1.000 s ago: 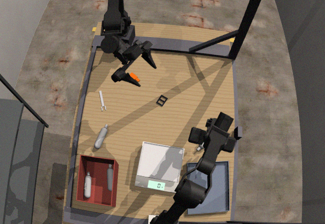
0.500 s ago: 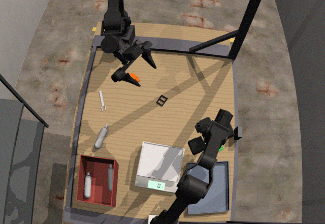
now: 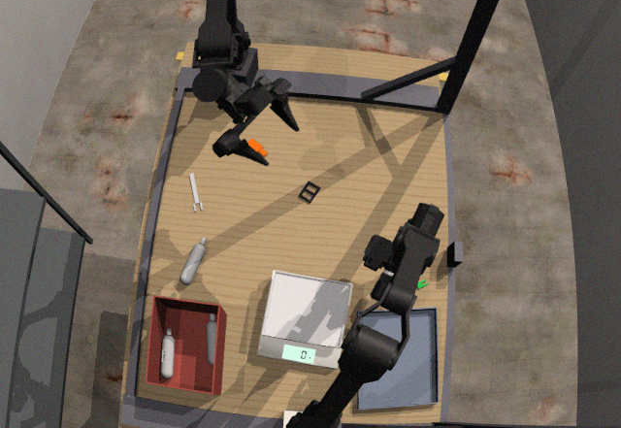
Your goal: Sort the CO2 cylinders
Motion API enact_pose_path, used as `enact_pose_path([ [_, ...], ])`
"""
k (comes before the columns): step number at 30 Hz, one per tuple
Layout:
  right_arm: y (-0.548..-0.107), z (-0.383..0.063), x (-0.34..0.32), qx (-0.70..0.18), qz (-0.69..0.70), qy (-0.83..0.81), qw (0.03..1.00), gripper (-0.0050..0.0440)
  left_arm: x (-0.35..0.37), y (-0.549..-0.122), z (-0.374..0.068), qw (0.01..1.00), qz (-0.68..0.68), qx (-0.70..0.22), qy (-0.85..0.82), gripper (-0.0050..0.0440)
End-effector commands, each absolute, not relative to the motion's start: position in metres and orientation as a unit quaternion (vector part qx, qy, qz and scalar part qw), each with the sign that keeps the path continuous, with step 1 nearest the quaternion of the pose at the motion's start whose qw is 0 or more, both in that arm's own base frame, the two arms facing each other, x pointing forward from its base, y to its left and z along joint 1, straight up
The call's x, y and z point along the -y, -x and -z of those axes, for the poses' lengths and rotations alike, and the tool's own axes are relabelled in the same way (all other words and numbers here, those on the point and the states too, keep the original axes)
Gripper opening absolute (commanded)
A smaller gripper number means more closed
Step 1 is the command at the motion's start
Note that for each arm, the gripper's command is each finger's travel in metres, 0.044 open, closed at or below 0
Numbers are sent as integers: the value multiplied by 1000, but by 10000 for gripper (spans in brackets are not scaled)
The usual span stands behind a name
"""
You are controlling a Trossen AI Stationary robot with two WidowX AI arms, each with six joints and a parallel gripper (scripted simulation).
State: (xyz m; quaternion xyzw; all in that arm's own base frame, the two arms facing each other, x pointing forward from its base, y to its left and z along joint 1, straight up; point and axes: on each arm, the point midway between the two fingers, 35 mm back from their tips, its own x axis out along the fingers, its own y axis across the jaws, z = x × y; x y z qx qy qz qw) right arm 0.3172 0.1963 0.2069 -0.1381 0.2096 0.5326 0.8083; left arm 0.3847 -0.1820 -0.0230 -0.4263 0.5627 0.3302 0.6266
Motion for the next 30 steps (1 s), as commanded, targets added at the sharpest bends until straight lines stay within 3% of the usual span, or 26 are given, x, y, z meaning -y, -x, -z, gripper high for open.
enact_pose_path([
  [1, -318, -215, -196, -199, -531, 141, 811, 440, 182, -390, 20, 581, -387, -532, 480, 256],
  [11, -318, -215, -196, -199, -531, 141, 811, 440, 179, -391, 24, 471, -501, -451, 569, 256],
  [21, -318, -215, -196, -199, -531, 141, 811, 440, 176, -392, 30, 308, -624, -308, 649, 256],
  [30, -318, -215, -196, -199, -531, 141, 811, 440, 175, -392, 31, 265, -648, -266, 662, 256],
])
